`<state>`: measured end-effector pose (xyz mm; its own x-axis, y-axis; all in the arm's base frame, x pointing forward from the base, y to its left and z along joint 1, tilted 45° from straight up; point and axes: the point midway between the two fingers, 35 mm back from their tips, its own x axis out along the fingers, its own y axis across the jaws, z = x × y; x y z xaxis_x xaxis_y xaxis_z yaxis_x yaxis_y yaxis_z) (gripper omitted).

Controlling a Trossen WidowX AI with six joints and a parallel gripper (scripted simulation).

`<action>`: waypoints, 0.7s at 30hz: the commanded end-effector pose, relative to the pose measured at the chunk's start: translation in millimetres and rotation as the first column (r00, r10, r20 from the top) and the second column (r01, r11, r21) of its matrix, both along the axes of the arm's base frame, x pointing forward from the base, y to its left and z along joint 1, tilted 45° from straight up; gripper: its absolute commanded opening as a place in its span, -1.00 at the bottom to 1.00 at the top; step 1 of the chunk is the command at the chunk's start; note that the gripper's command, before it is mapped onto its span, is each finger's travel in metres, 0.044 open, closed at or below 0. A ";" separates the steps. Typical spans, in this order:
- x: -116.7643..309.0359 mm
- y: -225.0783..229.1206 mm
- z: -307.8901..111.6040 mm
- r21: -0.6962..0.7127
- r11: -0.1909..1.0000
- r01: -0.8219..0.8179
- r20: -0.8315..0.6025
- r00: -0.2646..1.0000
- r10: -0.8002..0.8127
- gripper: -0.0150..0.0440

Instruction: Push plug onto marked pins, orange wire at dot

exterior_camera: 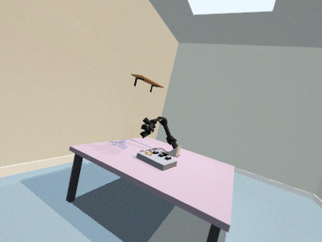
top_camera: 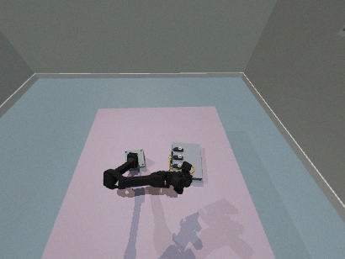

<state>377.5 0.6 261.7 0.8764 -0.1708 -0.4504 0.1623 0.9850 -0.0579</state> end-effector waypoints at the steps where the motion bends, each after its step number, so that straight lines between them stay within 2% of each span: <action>1: 8.4 1.3 -17.1 -0.030 0.999 0.033 -0.110 0.993 -0.036 -0.10; 12: 21.1 5.2 -60.8 -0.199 0.977 0.083 -0.408 0.899 -0.160 -0.10; 21: 24.1 9.4 -88.2 -0.382 0.923 0.046 -0.576 0.769 -0.277 -0.10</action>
<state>400.3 8.4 182.3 0.4347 -0.4773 -0.7637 0.1591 0.8753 -0.4566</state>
